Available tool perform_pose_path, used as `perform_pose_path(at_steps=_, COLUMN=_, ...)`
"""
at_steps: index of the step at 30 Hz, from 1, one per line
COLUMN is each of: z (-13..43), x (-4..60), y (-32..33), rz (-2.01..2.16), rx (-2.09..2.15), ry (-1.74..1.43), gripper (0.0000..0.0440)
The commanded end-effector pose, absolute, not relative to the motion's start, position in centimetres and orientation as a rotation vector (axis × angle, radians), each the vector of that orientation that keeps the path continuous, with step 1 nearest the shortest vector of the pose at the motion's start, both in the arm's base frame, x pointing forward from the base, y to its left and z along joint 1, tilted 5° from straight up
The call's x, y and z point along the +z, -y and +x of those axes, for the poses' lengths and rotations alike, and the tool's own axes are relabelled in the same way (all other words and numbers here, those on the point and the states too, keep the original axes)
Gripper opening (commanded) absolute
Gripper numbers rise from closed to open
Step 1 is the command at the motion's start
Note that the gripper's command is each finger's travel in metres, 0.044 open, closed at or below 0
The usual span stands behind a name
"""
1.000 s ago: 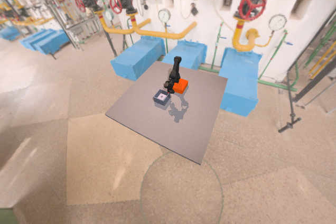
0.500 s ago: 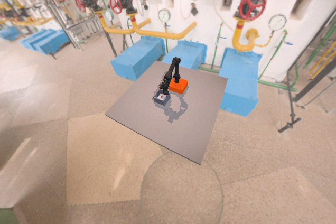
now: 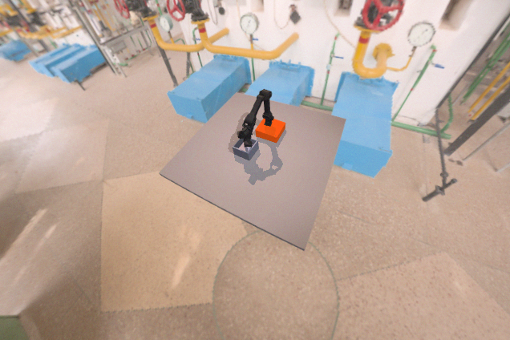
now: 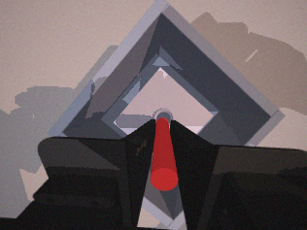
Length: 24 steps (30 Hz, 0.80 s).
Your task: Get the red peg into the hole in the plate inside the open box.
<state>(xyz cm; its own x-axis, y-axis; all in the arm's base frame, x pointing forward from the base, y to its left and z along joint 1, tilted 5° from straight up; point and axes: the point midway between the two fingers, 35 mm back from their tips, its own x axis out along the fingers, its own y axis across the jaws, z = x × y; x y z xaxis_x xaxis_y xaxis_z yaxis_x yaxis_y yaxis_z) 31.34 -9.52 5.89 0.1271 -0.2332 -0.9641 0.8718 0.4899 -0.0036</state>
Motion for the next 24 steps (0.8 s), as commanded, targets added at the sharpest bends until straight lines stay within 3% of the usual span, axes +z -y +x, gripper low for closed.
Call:
perform_pose_path(at_steps=1, z=31.4, x=4.4, y=9.7, rz=0.675, rx=-0.897, ry=-1.207, gripper=0.0056)
perform_pose_path(at_steps=5, z=31.3, x=3.4, y=10.1, rz=0.652, rx=-0.892, ry=-1.237, gripper=0.0145)
perform_pose_path(at_steps=8, z=31.7, x=3.1, y=10.5, rz=0.634, rx=-0.893, ry=-1.253, gripper=0.0154)
perform_pose_path(at_steps=21, z=35.3, x=4.1, y=13.9, rz=0.59, rx=-0.887, ry=-1.183, gripper=0.0435)
perform_pose_path(at_steps=24, z=36.2, x=4.7, y=14.7, rz=0.587, rx=-0.888, ry=-1.142, gripper=0.044)
